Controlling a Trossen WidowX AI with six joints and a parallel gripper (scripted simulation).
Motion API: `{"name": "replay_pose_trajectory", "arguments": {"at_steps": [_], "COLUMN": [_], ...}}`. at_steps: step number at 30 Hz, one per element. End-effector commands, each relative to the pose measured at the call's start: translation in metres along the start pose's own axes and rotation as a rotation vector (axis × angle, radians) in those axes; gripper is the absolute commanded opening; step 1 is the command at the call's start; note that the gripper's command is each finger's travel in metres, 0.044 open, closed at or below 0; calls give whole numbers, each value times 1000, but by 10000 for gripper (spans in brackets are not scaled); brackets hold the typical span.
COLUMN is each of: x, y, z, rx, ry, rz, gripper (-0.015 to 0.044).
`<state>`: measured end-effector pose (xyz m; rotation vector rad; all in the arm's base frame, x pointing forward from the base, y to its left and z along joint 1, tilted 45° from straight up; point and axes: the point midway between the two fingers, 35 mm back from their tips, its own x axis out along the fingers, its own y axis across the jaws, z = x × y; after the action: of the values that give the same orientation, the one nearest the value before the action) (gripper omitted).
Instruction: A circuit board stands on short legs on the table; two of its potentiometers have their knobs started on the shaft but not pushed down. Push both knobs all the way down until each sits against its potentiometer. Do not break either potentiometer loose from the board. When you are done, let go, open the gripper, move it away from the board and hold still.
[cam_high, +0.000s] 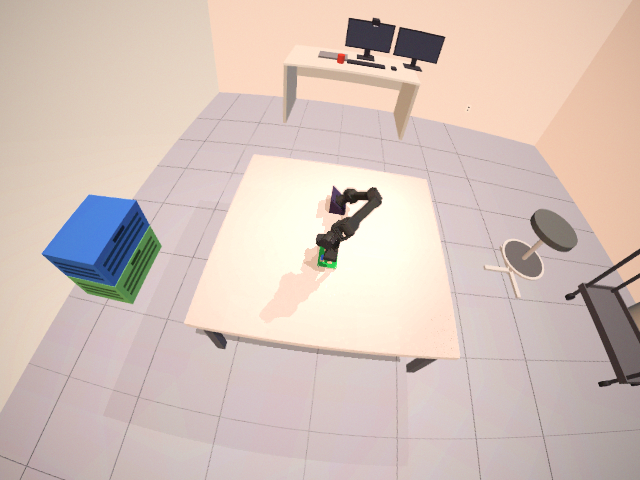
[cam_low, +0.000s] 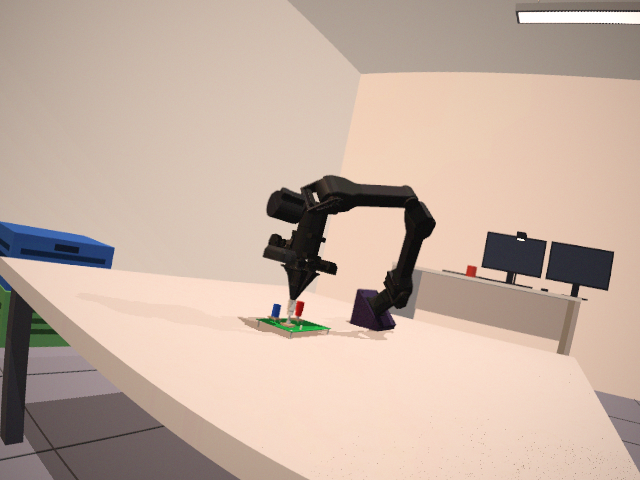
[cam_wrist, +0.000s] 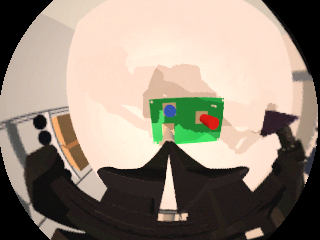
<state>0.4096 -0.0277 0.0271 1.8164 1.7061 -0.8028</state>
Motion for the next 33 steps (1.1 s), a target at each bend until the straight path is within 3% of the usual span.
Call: {"name": "replay_pose_trajectory", "arguments": {"at_steps": [1, 33], "x": [32, 38], "y": [2, 2], "z": [-5, -5], "rx": [-29, -29], "ry": [7, 7], "rz": [-40, -40], "gripper": [0, 0]}}
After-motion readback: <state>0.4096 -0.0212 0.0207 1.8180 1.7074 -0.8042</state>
